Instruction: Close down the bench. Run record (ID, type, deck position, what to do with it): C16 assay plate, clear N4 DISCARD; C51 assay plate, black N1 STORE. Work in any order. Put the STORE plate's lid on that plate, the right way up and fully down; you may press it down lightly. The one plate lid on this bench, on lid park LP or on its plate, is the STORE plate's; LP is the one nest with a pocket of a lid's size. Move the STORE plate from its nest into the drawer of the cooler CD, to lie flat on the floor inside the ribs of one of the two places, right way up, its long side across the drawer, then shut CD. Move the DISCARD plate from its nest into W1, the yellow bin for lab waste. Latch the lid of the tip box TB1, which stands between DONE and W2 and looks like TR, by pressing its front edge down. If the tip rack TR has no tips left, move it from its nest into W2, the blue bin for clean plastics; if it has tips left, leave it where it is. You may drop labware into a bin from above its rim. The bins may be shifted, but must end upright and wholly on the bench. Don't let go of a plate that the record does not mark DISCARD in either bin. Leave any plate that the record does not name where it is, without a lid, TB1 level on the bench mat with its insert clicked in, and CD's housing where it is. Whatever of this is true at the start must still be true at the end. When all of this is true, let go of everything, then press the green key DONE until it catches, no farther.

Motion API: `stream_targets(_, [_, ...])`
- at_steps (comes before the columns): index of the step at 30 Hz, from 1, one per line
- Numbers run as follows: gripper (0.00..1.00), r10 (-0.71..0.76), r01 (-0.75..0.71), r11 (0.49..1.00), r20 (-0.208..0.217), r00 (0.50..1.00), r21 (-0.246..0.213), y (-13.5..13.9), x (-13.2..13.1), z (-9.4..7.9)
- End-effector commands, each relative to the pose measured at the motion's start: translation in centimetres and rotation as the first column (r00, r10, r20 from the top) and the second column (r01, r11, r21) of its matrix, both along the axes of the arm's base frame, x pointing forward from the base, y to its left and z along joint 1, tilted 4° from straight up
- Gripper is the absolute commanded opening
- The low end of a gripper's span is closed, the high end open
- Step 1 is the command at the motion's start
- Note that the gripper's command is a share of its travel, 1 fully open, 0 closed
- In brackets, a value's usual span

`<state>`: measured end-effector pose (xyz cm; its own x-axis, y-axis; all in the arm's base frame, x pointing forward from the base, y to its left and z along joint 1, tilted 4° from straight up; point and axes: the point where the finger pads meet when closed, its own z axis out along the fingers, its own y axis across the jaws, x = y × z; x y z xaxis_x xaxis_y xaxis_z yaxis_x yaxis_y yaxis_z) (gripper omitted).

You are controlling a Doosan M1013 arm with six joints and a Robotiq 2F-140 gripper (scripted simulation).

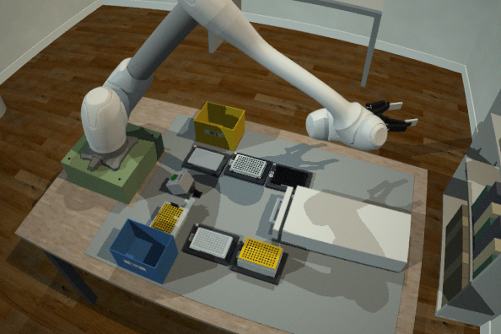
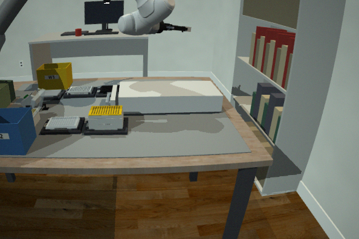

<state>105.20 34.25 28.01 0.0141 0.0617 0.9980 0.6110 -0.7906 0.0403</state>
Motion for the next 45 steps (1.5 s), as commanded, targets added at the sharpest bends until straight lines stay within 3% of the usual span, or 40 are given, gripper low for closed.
stream_targets(1, [0.0, 0.023, -0.023, 1.0, -0.016, 1.0, 0.005, 0.1, -1.5, 0.6])
stream_targets(3, [0.0, 0.063, -0.062, 0.998, -0.053, 0.997, 0.015, 0.2, -2.5, 0.8])
stream_targets(5, [0.0, 0.063, -0.062, 0.998, -0.053, 0.997, 0.015, 0.2, -3.3, 1.0])
stream_targets(7, [0.0, 0.1, -0.098, 0.995, -0.094, 0.991, 0.023, 0.2, -4.3, 1.1])
stream_targets(10, [0.0, 0.1, -0.098, 0.995, -0.094, 0.991, 0.023, 0.2, -4.8, 1.2])
stream_targets(12, [0.0, 0.134, -0.131, 0.991, -0.137, 0.981, 0.03, 0.1, -5.8, 1.3])
stream_targets(15, [0.0, 0.134, -0.131, 0.991, -0.137, 0.981, 0.03, 0.1, -7.2, 1.4])
stream_targets(17, [0.0, 0.165, -0.161, 0.986, -0.184, 0.969, 0.036, 0.0, -8.2, 1.4])
stream_targets(19, [0.0, 0.165, -0.161, 0.986, -0.184, 0.969, 0.036, -0.1, -9.2, 1.4])
stream_targets(21, [0.0, 0.191, -0.187, 0.982, -0.233, 0.954, 0.041, -0.2, -10.2, 1.4])
stream_targets(23, [0.0, 0.191, -0.187, 0.982, -0.233, 0.954, 0.041, -0.3, -11.1, 1.4])
stream_targets(25, [0.0, 0.213, -0.209, 0.977, -0.284, 0.935, 0.045, -0.5, -12.1, 1.3])
stream_targets(28, [0.0, 0.213, -0.209, 0.977, -0.284, 0.935, 0.045, -0.6, -12.6, 1.2])
stream_targets(30, [0.0, 0.23, -0.228, 0.973, -0.337, 0.913, 0.047, -0.8, -13.6, 1.1])
stream_targets(34, [0.0, 0.23, -0.228, 0.973, -0.337, 0.913, 0.047, -1.2, -15.5, 0.8])
stream_targets(36, [0.0, 0.241, -0.242, 0.969, -0.391, 0.888, 0.048, -1.5, -16.4, 0.7])
stream_targets(39, [0.0, 0.241, -0.242, 0.969, -0.391, 0.888, 0.048, -1.8, -17.6, 0.4])
stream_targets(41, [0.0, 0.246, -0.252, 0.967, -0.446, 0.86, 0.046, -2.1, -18.5, 0.2])
stream_targets(44, [0.0, 0.246, -0.252, 0.967, -0.446, 0.86, 0.046, -2.3, -19.0, 0.1])
stream_targets(45, [0.0, 0.246, -0.256, 0.966, -0.475, 0.845, 0.044, -2.4, -19.5, 0.0])
